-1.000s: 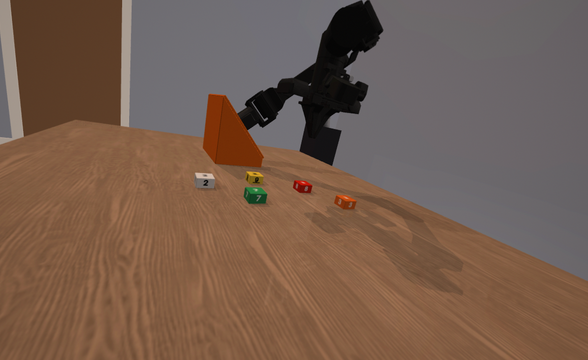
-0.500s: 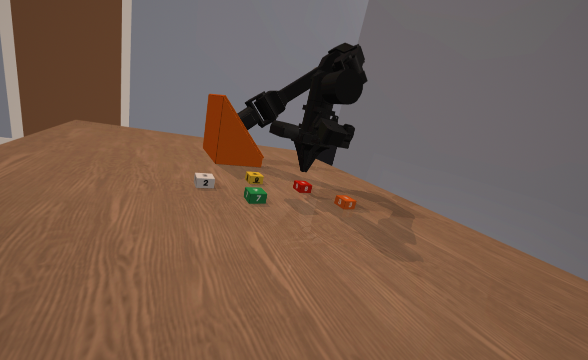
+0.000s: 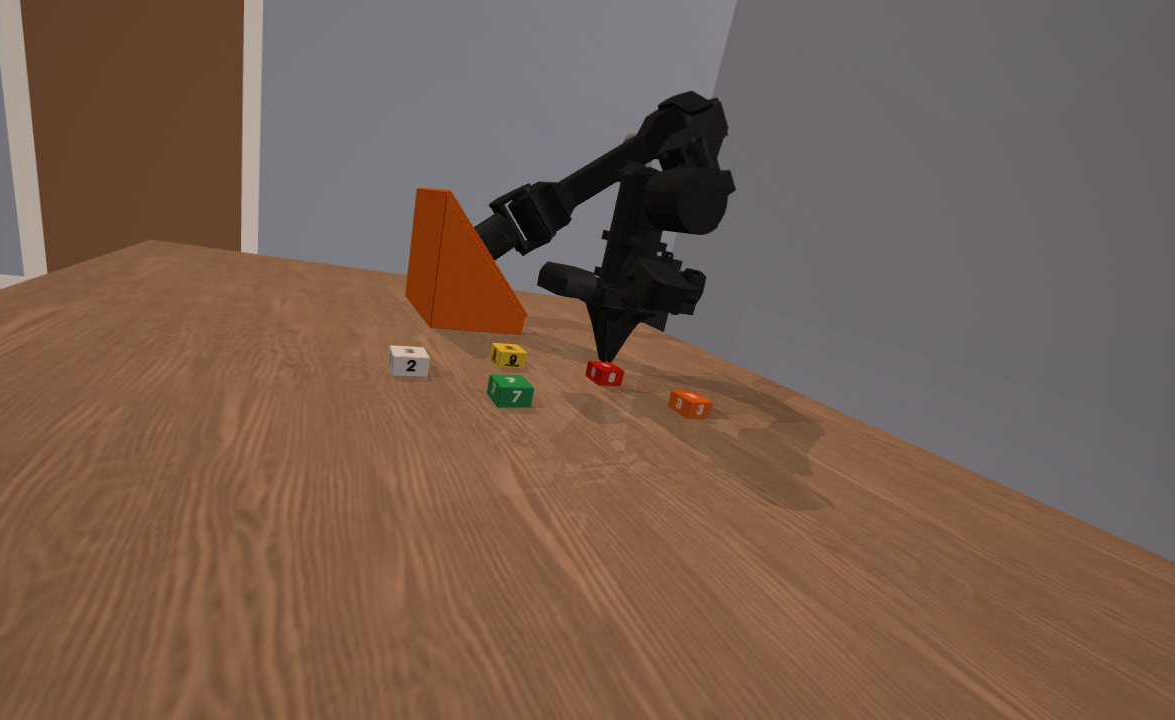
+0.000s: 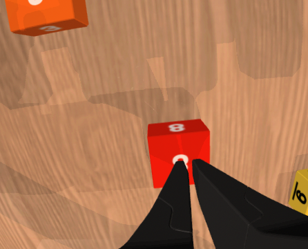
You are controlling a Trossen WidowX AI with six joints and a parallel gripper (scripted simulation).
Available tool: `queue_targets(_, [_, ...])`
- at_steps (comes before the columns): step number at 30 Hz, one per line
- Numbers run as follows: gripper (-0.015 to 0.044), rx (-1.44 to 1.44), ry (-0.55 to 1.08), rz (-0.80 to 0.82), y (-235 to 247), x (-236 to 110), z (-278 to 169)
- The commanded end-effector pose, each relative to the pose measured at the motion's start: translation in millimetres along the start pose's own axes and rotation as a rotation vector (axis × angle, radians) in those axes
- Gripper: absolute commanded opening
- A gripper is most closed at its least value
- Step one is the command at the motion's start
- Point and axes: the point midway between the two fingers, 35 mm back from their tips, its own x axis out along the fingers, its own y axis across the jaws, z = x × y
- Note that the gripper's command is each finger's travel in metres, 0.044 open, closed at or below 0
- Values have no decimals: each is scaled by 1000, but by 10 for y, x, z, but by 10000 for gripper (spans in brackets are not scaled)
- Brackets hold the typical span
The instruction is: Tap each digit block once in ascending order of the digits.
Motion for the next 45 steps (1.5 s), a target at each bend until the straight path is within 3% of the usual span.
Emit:
queue_targets(1, [20, 9, 5, 6, -6, 77, -12])
queue_targets(8, [20, 9, 5, 6, -5, 100, -13])
queue_targets(12, [20, 8, 4, 4, -9, -179, -9])
queue_targets(17, [20, 10, 4, 3, -12, -228, -6])
queue_targets(22, [20, 12, 4, -2, -27, -906, 7])
queue_targets(24, [20, 10, 5, 2, -18, -1009, -5])
queue_targets(30, [20, 10, 5, 1, -49, -1011, -14])
queue_targets(37, [20, 11, 6, -3, -943, -1014, -495])
queue_targets(43, [20, 11, 6, -3, -966, -984, -509])
queue_targets(45, [20, 12, 5, -6, -980, -766, -487])
